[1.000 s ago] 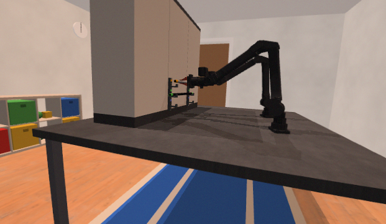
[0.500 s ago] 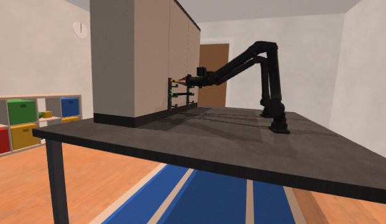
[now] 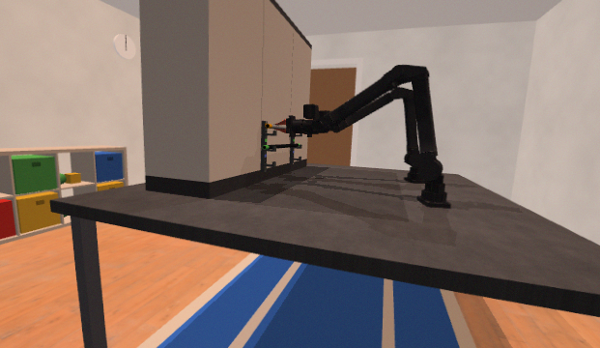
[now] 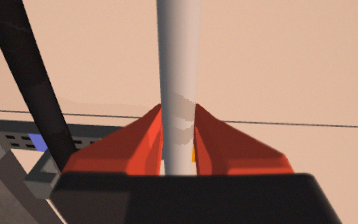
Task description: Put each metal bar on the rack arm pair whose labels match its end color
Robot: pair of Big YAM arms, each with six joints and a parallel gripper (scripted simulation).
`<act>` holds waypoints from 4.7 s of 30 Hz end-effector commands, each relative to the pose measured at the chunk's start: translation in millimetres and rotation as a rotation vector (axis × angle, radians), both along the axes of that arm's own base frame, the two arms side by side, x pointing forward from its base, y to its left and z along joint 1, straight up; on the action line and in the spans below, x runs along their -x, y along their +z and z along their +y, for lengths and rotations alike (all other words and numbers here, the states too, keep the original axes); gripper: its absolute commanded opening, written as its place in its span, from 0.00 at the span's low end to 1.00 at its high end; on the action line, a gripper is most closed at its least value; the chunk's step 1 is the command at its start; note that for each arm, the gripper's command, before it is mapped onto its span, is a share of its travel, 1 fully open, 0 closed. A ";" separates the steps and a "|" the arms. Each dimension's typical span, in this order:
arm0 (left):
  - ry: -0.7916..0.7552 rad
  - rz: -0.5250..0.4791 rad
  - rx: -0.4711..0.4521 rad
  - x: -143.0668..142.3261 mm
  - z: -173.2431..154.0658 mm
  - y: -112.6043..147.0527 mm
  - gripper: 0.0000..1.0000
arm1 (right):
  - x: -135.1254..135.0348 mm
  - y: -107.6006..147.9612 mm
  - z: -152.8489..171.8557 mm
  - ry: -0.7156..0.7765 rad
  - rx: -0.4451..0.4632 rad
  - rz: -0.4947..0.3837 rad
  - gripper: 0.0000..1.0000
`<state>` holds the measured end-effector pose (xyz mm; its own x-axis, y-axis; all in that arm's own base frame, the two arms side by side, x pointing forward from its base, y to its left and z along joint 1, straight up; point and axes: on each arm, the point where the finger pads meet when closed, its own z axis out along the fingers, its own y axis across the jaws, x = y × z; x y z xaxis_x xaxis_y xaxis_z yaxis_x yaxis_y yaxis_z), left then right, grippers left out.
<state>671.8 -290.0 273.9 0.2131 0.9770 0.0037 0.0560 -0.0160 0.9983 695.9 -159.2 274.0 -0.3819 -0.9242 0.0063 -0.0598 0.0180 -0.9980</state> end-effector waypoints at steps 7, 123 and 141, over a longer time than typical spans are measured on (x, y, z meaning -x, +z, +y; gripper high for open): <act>0.009 -0.115 0.038 -28.2 -2.2 72.1 0.00 | -20.1 52.7 -13.8 -0.009 0.029 -0.084 0.00; 0.009 -0.115 0.038 -24.7 -2.1 84.3 0.00 | -20.1 81.1 -13.5 -0.009 0.029 -0.084 0.00; 0.009 -0.115 0.038 -22.6 -1.7 89.1 0.00 | -19.6 84.4 -13.3 -0.009 0.030 -0.084 0.00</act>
